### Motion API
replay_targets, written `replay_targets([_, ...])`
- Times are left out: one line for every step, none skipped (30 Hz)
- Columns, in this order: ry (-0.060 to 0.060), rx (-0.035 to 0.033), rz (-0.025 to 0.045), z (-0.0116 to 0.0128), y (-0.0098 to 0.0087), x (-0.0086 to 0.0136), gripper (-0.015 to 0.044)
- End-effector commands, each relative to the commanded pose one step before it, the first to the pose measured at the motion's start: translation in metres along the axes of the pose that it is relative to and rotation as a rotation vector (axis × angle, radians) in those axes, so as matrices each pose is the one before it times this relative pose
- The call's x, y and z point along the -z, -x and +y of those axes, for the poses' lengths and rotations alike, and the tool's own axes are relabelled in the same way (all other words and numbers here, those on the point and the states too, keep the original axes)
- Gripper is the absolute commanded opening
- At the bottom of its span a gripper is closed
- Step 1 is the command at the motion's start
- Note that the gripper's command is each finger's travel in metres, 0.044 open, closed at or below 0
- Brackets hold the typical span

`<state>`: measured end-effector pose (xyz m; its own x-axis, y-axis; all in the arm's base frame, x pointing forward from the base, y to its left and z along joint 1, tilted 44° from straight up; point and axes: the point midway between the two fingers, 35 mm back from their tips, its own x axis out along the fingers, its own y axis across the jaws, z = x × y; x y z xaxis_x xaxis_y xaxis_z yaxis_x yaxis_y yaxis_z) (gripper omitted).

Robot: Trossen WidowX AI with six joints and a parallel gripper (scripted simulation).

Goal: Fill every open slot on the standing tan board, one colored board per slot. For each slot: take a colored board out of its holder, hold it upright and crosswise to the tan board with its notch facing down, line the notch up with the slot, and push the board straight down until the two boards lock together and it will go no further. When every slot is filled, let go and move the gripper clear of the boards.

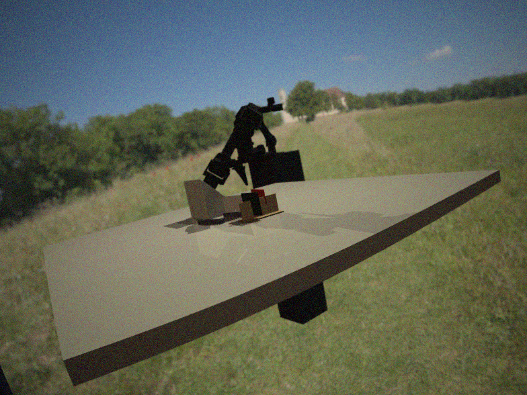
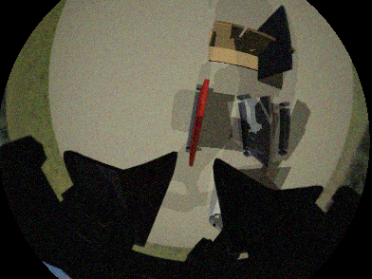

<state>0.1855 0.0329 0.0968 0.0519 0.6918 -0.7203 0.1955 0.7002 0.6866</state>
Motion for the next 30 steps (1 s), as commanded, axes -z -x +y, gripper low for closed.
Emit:
replay_targets([-0.0042,-0.00331,-0.00249,0.00031,-0.00595,-0.00008,0.0183])
replay_targets([0.0000,-0.00004,-0.00002,0.00003,-0.00165,-0.00001,0.0183])
replay_targets([0.0000,-0.00008,-0.00001,0.00003,-0.00165,0.00000,0.0183])
replay_targets([0.0000,-0.00011,0.00000,0.00004,-0.00165,0.00001,0.0183])
replay_targets([0.0000,-0.00002,-0.00003,0.00002,-0.00163,-0.00002,0.0183])
replay_targets([0.0000,-0.00002,-0.00003,0.00002,-0.00163,-0.00002,0.0183])
replay_targets([0.0000,-0.00005,-0.00002,0.00003,-0.00162,-0.00001,0.0183])
replay_targets([0.0000,-0.00009,-0.00001,0.00003,-0.00162,0.00000,0.0183])
replay_targets([0.0000,0.00001,-0.00004,0.00002,-0.00165,-0.00003,0.0183])
replay_targets([0.0000,-0.00003,-0.00002,0.00002,-0.00165,-0.00002,0.0183])
replay_targets([0.0000,-0.00006,-0.00001,0.00003,-0.00165,0.00000,0.0183])
replay_targets([0.0000,-0.00010,0.00000,0.00004,-0.00165,0.00001,0.0183])
replay_targets([0.0000,-0.00011,0.00000,0.00004,-0.00164,0.00001,0.0183])
replay_targets([0.0000,0.00000,-0.00003,0.00002,-0.00163,-0.00003,0.0183])
replay_targets([0.0000,-0.00003,-0.00002,0.00002,-0.00162,-0.00002,0.0183])
replay_targets([0.0000,-0.00007,-0.00001,0.00003,-0.00162,0.00000,0.0183])
replay_targets([0.0000,-0.00010,0.00000,0.00004,-0.00162,0.00001,0.0183])
replay_targets([0.0000,-0.00010,0.00000,0.00004,-0.00161,0.00001,0.0183])
replay_targets([0.0000,-0.00001,-0.00002,0.00002,-0.00160,-0.00002,0.0183])
replay_targets([0.0000,-0.00005,-0.00001,0.00003,-0.00160,-0.00001,0.0183])
replay_targets([0.0000,-0.00008,0.00000,0.00003,-0.00160,0.00000,0.0183])
replay_targets([0.0000,-0.00010,0.00001,0.00004,-0.00159,0.00001,0.0183])
replay_targets([0.0000,-0.00002,-0.00002,0.00002,-0.00158,-0.00002,0.0183])
replay_targets([0.0000,-0.00005,-0.00001,0.00003,-0.00158,-0.00001,0.0183])
replay_targets([0.0000,-0.00008,0.00000,0.00003,-0.00158,0.00000,0.0183])
replay_targets([0.0000,-0.00011,0.00001,0.00004,-0.00157,0.00001,0.0183])
replay_targets([0.0000,-0.00002,-0.00001,0.00002,-0.00156,-0.00002,0.0183])
replay_targets([0.0000,-0.00004,-0.00001,0.00002,-0.00156,-0.00001,0.0183])
replay_targets([0.0000,-0.00002,-0.00001,0.00002,-0.00155,-0.00002,0.0183])
replay_targets([0.0000,-0.00006,0.00000,0.00003,-0.00156,0.00000,0.0183])
